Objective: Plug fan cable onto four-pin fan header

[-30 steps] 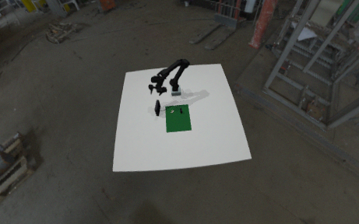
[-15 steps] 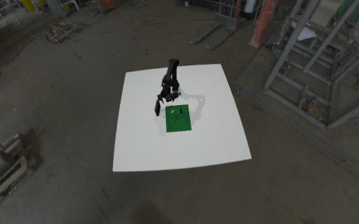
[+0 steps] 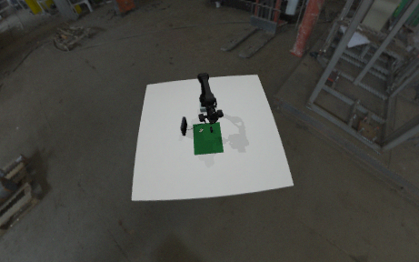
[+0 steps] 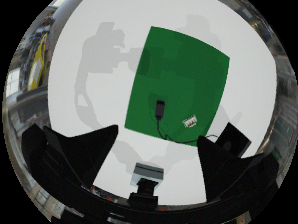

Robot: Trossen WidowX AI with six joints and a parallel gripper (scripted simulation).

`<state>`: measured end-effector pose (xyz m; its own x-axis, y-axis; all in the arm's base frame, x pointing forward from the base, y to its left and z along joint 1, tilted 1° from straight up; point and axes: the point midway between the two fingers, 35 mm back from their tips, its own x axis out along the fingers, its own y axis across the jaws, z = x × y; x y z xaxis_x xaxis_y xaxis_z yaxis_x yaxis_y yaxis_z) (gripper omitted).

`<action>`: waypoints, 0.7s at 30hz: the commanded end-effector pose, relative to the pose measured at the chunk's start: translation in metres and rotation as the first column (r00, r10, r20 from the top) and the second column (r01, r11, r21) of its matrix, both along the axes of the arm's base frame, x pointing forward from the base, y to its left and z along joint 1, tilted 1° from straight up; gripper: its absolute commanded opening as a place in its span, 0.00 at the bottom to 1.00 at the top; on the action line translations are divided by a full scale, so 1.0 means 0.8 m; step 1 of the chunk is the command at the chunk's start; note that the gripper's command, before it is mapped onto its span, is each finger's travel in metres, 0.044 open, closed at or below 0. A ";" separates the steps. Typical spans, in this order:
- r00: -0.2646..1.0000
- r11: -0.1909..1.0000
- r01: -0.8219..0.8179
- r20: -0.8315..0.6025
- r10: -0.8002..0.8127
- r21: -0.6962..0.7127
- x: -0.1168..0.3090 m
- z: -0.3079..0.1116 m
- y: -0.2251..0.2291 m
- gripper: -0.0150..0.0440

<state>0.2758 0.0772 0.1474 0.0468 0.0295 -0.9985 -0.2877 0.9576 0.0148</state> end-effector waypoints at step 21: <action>1.000 1.000 0.004 -0.019 -0.004 -0.009 0.001 -0.137 0.003 1.00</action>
